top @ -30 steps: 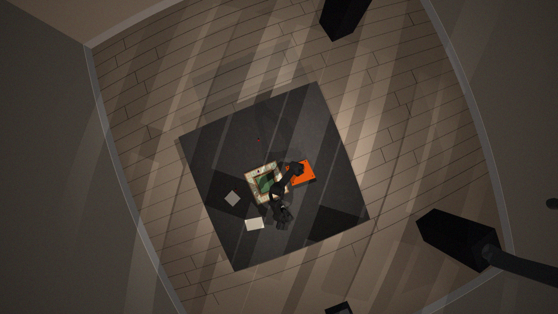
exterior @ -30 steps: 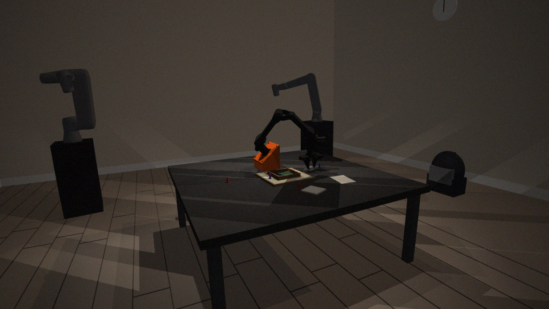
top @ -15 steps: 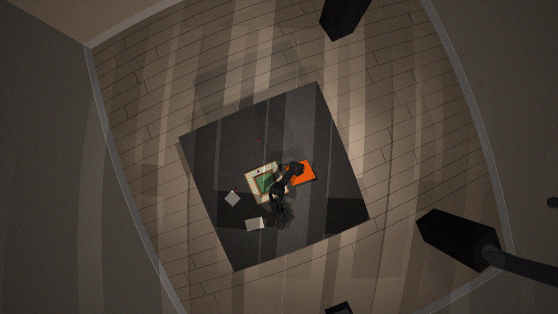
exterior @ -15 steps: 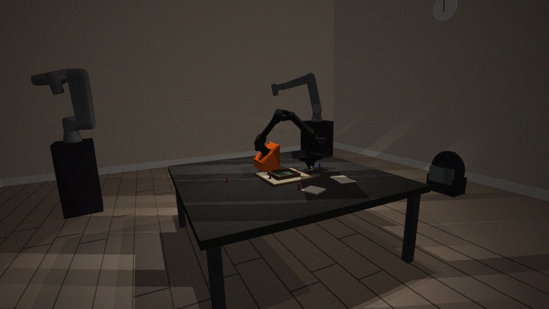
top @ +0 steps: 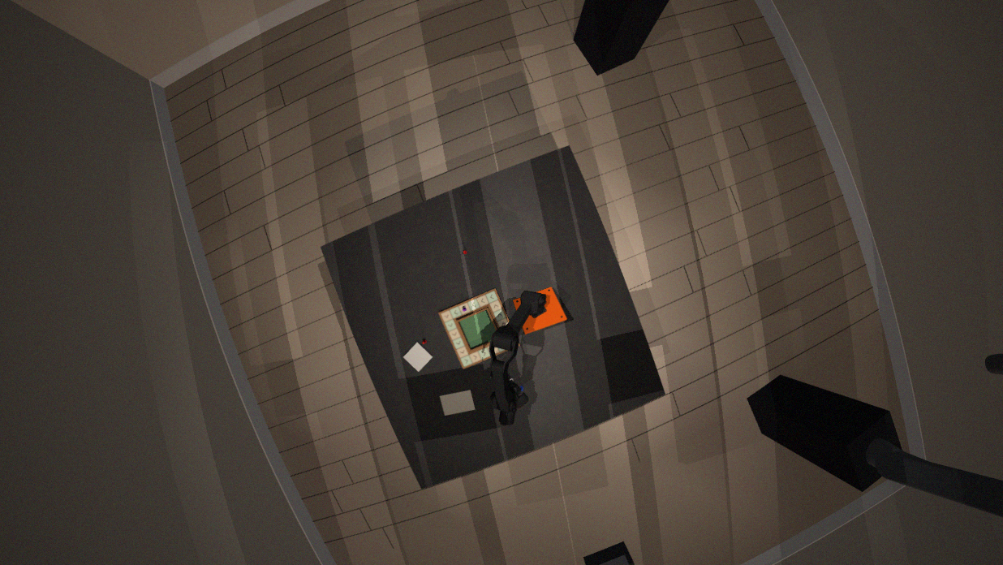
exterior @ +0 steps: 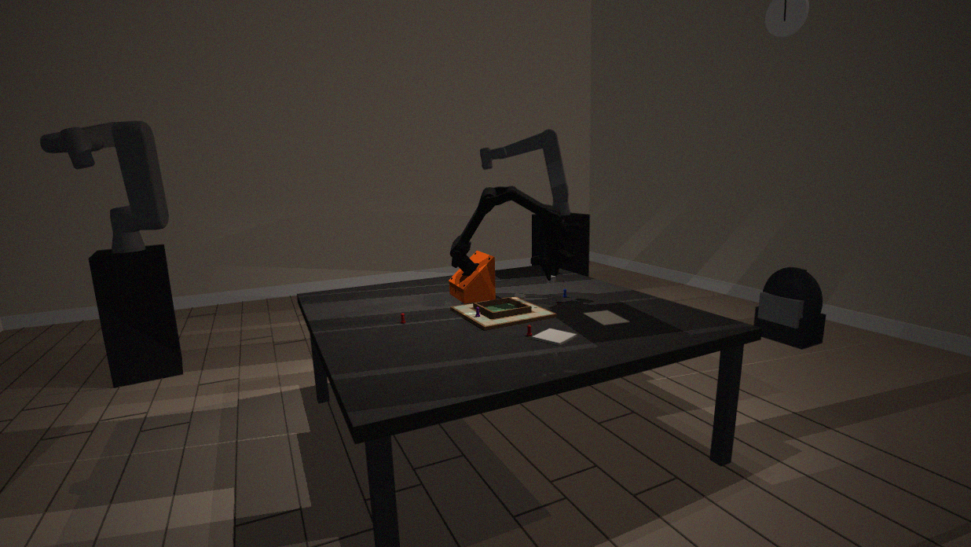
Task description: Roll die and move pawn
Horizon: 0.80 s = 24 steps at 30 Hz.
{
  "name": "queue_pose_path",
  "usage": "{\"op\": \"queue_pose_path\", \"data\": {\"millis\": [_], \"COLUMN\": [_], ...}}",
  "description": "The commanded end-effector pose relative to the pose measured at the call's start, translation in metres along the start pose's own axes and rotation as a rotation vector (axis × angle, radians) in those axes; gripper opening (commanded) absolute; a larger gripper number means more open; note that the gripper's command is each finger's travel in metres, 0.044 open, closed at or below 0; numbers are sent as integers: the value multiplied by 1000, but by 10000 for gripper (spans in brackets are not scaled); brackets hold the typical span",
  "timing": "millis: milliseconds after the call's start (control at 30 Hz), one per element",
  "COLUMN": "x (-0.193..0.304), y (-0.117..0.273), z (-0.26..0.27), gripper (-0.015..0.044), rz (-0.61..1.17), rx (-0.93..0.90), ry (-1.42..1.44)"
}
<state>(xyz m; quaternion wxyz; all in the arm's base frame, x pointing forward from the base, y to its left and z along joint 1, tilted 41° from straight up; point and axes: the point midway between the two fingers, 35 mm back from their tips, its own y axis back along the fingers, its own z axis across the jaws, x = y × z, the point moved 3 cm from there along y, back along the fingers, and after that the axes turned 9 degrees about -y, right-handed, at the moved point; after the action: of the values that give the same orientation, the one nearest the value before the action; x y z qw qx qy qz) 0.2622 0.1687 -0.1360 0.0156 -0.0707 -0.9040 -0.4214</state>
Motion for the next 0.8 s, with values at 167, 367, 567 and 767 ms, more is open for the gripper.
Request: {"op": "queue_pose_path", "data": {"millis": [167, 367, 567, 767], "x": [2, -7, -19, -28], "y": [45, 45, 44, 42], "z": [1, -14, -42, -71], "gripper": [0, 0, 0, 0], "rz": [-9, -11, -16, -21], "rx": [-16, -22, -29, -33], "ry": [-9, 77, 223, 368]}}
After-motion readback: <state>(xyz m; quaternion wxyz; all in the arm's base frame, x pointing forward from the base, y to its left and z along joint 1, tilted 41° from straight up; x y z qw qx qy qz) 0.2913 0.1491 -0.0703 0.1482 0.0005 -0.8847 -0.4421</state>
